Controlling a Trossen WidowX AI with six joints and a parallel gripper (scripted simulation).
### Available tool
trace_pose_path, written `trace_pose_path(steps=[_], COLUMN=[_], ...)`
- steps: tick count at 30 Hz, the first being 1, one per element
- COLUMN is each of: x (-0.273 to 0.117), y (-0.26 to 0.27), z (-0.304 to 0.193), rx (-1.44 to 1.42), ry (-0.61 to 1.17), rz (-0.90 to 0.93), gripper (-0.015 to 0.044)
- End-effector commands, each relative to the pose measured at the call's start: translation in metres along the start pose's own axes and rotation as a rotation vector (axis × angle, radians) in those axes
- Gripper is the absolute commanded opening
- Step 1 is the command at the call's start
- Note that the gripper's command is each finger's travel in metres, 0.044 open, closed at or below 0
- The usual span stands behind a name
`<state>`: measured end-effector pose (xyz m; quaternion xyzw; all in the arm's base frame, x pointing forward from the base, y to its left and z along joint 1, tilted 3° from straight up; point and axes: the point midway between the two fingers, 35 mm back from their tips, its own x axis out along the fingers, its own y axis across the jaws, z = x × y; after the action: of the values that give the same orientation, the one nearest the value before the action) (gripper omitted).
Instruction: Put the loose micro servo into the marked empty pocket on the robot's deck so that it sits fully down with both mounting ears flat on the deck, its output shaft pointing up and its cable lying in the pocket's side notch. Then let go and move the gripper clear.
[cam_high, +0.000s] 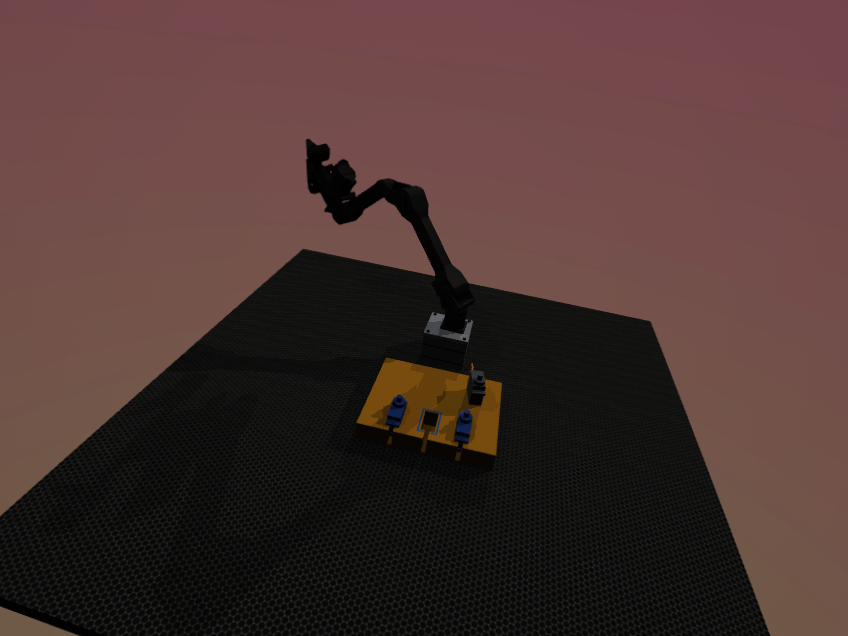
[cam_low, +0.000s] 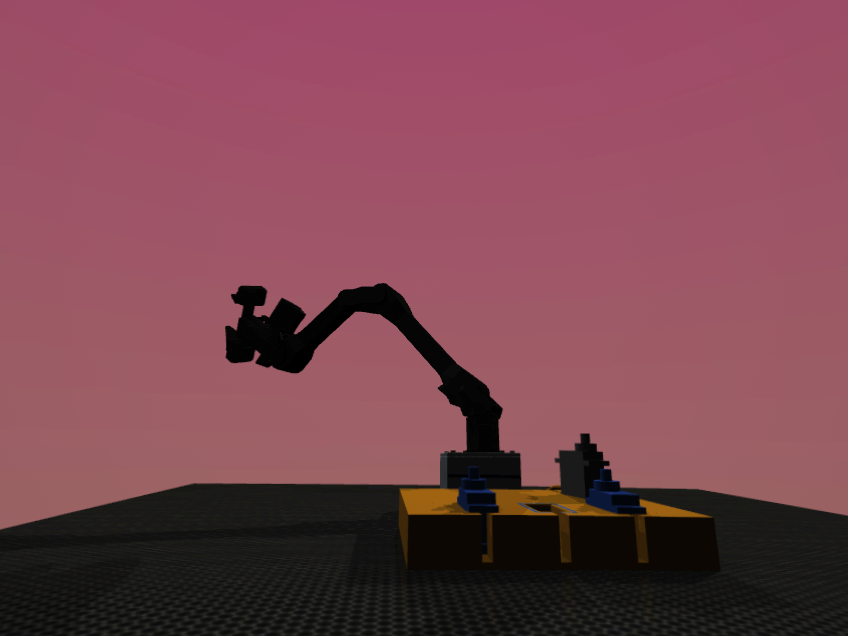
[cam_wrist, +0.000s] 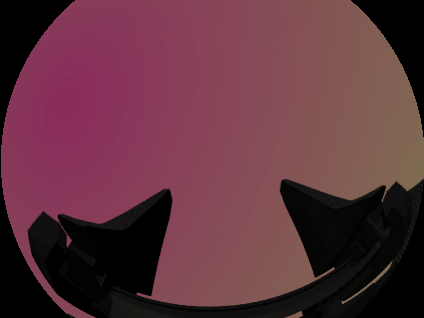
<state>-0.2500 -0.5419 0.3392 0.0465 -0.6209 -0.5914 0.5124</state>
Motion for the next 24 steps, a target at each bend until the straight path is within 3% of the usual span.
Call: trace_pose_path(steps=[1, 11, 24], x=[0.0, -0.007, -0.038], y=[0.0, 0.006, 0.029], z=[-0.001, -0.03, -0.115], rx=[-0.003, -0.064, -0.273], ry=[0.002, 0.069, 0.286], rz=[-0.001, -0.032, -0.07], gripper=[0.0426, 0.044, 0.044])
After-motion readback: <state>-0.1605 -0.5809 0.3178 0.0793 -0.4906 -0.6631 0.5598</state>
